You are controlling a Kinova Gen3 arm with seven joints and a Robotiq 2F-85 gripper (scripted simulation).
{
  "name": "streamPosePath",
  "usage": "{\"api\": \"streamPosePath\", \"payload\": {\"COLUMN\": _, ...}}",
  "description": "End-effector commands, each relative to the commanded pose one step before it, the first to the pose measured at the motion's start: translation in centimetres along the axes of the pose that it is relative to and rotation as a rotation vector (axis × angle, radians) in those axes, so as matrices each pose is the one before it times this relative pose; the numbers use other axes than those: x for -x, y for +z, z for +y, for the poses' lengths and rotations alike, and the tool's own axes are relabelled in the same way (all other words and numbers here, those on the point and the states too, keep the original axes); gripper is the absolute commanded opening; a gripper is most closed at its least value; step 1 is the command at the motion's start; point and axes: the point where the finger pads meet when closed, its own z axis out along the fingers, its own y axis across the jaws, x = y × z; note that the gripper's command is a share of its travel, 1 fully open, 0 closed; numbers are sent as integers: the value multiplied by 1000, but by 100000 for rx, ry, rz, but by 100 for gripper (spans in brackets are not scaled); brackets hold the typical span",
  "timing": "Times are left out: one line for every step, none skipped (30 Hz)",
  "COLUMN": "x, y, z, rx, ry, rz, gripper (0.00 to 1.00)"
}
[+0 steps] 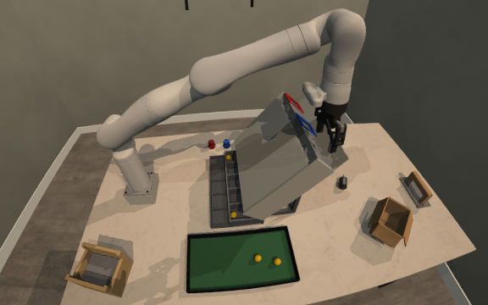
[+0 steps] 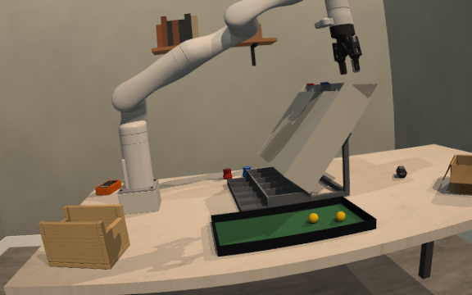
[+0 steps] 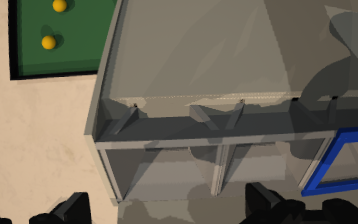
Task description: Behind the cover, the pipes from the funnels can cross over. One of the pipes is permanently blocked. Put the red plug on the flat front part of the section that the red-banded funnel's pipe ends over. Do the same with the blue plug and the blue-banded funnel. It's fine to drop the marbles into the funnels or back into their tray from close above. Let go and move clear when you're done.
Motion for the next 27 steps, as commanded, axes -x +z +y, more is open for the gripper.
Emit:
{"api": "streamPosePath", "payload": {"x": -3, "y": -690, "z": 0, "rx": 543, "ry": -84, "rz": 3141, "gripper": 100}}
{"api": "streamPosePath", "payload": {"x": 0, "y": 0, "z": 0, "rx": 0, "ry": 0, "rz": 0, "gripper": 100}}
{"api": "streamPosePath", "payload": {"x": 0, "y": 0, "z": 0, "rx": 0, "ry": 0, "rz": 0, "gripper": 100}}
{"api": "streamPosePath", "payload": {"x": 0, "y": 0, "z": 0, "rx": 0, "ry": 0, "rz": 0, "gripper": 100}}
{"api": "streamPosePath", "payload": {"x": 0, "y": 0, "z": 0, "rx": 0, "ry": 0, "rz": 0, "gripper": 100}}
{"api": "streamPosePath", "payload": {"x": 0, "y": 0, "z": 0, "rx": 0, "ry": 0, "rz": 0, "gripper": 100}}
{"api": "streamPosePath", "payload": {"x": 0, "y": 0, "z": 0, "rx": 0, "ry": 0, "rz": 0, "gripper": 100}}
{"api": "streamPosePath", "payload": {"x": 0, "y": 0, "z": 0, "rx": 0, "ry": 0, "rz": 0, "gripper": 100}}
{"api": "streamPosePath", "payload": {"x": 0, "y": 0, "z": 0, "rx": 0, "ry": 0, "rz": 0, "gripper": 100}}
{"api": "streamPosePath", "payload": {"x": 42, "y": 58, "z": -15, "rx": 1739, "ry": 663, "rz": 4998, "gripper": 100}}
{"api": "streamPosePath", "payload": {"x": 0, "y": 0, "z": 0, "rx": 0, "ry": 0, "rz": 0, "gripper": 100}}
{"api": "streamPosePath", "payload": {"x": 0, "y": 0, "z": 0, "rx": 0, "ry": 0, "rz": 0, "gripper": 100}}
{"api": "streamPosePath", "payload": {"x": 0, "y": 0, "z": 0, "rx": 0, "ry": 0, "rz": 0, "gripper": 100}}
{"api": "streamPosePath", "payload": {"x": 0, "y": 0, "z": 0, "rx": 0, "ry": 0, "rz": 0, "gripper": 100}}
{"api": "streamPosePath", "payload": {"x": 0, "y": 0, "z": 0, "rx": 0, "ry": 0, "rz": 0, "gripper": 100}}
{"api": "streamPosePath", "payload": {"x": 0, "y": 0, "z": 0, "rx": 0, "ry": 0, "rz": 0, "gripper": 100}}
{"api": "streamPosePath", "payload": {"x": 0, "y": 0, "z": 0, "rx": 0, "ry": 0, "rz": 0, "gripper": 100}}
{"api": "streamPosePath", "payload": {"x": 0, "y": 0, "z": 0, "rx": 0, "ry": 0, "rz": 0, "gripper": 100}}
{"api": "streamPosePath", "payload": {"x": 0, "y": 0, "z": 0, "rx": 0, "ry": 0, "rz": 0, "gripper": 100}}
{"api": "streamPosePath", "payload": {"x": 0, "y": 0, "z": 0, "rx": 0, "ry": 0, "rz": 0, "gripper": 100}}
{"api": "streamPosePath", "payload": {"x": 0, "y": 0, "z": 0, "rx": 0, "ry": 0, "rz": 0, "gripper": 100}}
{"api": "streamPosePath", "payload": {"x": 0, "y": 0, "z": 0, "rx": 0, "ry": 0, "rz": 0, "gripper": 100}}
{"api": "streamPosePath", "payload": {"x": 0, "y": 0, "z": 0, "rx": 0, "ry": 0, "rz": 0, "gripper": 100}}
{"api": "streamPosePath", "payload": {"x": 0, "y": 0, "z": 0, "rx": 0, "ry": 0, "rz": 0, "gripper": 100}}
{"api": "streamPosePath", "payload": {"x": 0, "y": 0, "z": 0, "rx": 0, "ry": 0, "rz": 0, "gripper": 100}}
{"api": "streamPosePath", "payload": {"x": 0, "y": 0, "z": 0, "rx": 0, "ry": 0, "rz": 0, "gripper": 100}}
{"api": "streamPosePath", "payload": {"x": -1, "y": -14, "z": 0, "rx": -4, "ry": 0, "rz": -20, "gripper": 100}}
